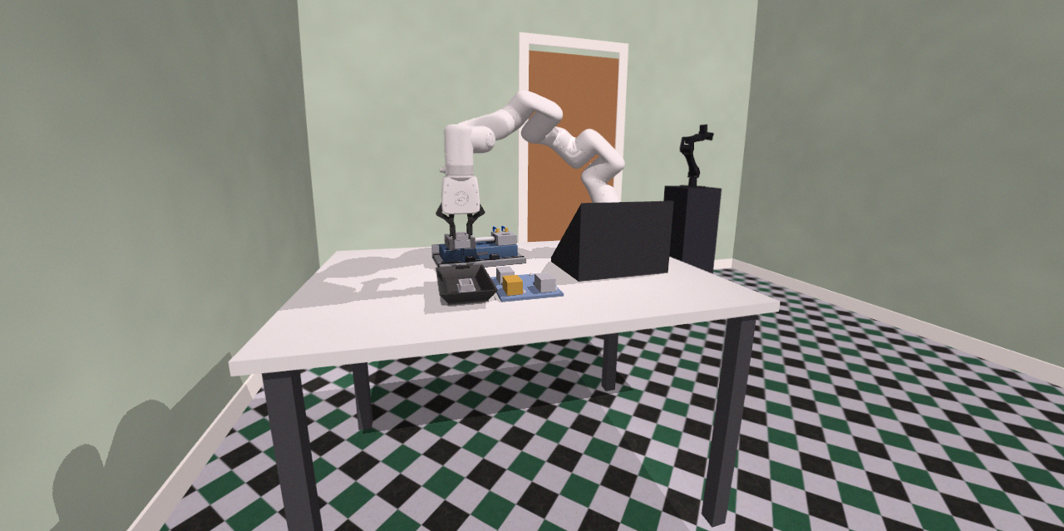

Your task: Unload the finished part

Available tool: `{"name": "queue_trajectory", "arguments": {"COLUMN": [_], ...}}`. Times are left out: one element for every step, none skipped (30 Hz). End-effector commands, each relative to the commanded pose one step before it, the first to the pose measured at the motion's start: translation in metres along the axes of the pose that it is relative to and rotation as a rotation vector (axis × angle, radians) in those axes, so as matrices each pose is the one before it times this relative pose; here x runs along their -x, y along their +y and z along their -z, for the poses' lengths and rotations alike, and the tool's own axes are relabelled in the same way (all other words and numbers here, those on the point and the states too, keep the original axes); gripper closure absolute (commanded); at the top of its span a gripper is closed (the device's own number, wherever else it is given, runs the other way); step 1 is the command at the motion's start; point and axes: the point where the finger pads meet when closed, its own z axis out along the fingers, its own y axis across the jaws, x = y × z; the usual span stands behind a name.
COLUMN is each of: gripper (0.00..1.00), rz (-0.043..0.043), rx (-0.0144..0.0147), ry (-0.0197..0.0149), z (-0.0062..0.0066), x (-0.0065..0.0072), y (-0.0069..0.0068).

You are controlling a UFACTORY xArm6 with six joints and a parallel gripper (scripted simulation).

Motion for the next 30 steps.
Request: {"name": "queue_trajectory", "arguments": {"gripper": [1.00, 1.00, 1.00, 1.00, 1.00, 1.00, 1.00, 1.00, 1.00, 1.00, 1.00, 1.00, 1.00, 1.00, 1.00, 1.00, 1.00, 1.00, 1.00, 1.00, 1.00, 1.00, 1.00, 1.00, 1.00, 1.00, 1.00, 1.00, 1.00, 1.00], "rz": [-0.00124, 0.00000, 0.00000, 0.00000, -0.00001, 0.00000, 0.00000, 0.00001, -0.00001, 0.00000, 0.00000, 0.00000, 0.00000, 0.00000, 0.00000, 0.00000, 0.00000, 0.00000, 0.00000, 0.00000, 0.00000, 0.00001, -0.00001, 0.00000, 0.00000, 0.00000, 0.00001, 0.00000, 0.00000, 0.00000], "rx": [-0.00414, 0.00000, 0.00000, 0.00000, 0.00000, 0.00000, 0.00000, 0.00000, 0.00000, 0.00000, 0.00000, 0.00000, 0.00000, 0.00000, 0.00000, 0.00000, 0.00000, 0.00000, 0.00000, 0.00000, 0.00000, 0.00000, 0.00000, 0.00000, 0.00000, 0.00000, 0.00000, 0.00000, 0.00000, 0.00000], "ry": [-0.00220, 0.00000, 0.00000, -0.00001, 0.00001, 0.00000, 0.00000, -0.00001, 0.00001, 0.00000, 0.00000, 0.00000, 0.00001, 0.00000, 0.00000, 0.00001, 0.00000, 0.00000, 0.00000, 0.00000, 0.00000, -0.00001, 0.00001, 0.00000, 0.00000, 0.00001, -0.00001, 0.00001, 0.00000, 0.00000], "z": [0.00131, -0.00091, -0.00097, -0.00104, -0.00111, -0.00117, -0.00123, -0.00129, -0.00136, -0.00141, -0.00146, -0.00152, -0.00158, -0.00163, -0.00168, -0.00173, 0.00000, 0.00000, -0.00177, -0.00181, -0.00185, -0.00188, -0.00192, -0.00195, -0.00197, -0.00200, -0.00201, -0.00204, -0.00204, -0.00205], "x": [0.00015, 0.00001, 0.00002, 0.00002, 0.00002, 0.00002, 0.00002, 0.00002, 0.00002, 0.00002, 0.00002, 0.00002, 0.00002, 0.00003, 0.00003, 0.00003, 0.00000, 0.00000, 0.00003, 0.00003, 0.00003, 0.00003, 0.00003, 0.00003, 0.00003, 0.00003, 0.00003, 0.00003, 0.00003, 0.00003], "y": [-0.00124, -0.00001, -0.00001, -0.00001, -0.00002, -0.00002, -0.00001, -0.00001, -0.00002, -0.00002, -0.00002, -0.00002, -0.00002, -0.00002, -0.00002, -0.00003, 0.00000, 0.00000, -0.00002, -0.00002, -0.00003, -0.00002, -0.00003, -0.00002, -0.00002, -0.00003, -0.00002, -0.00003, -0.00002, -0.00002]}}
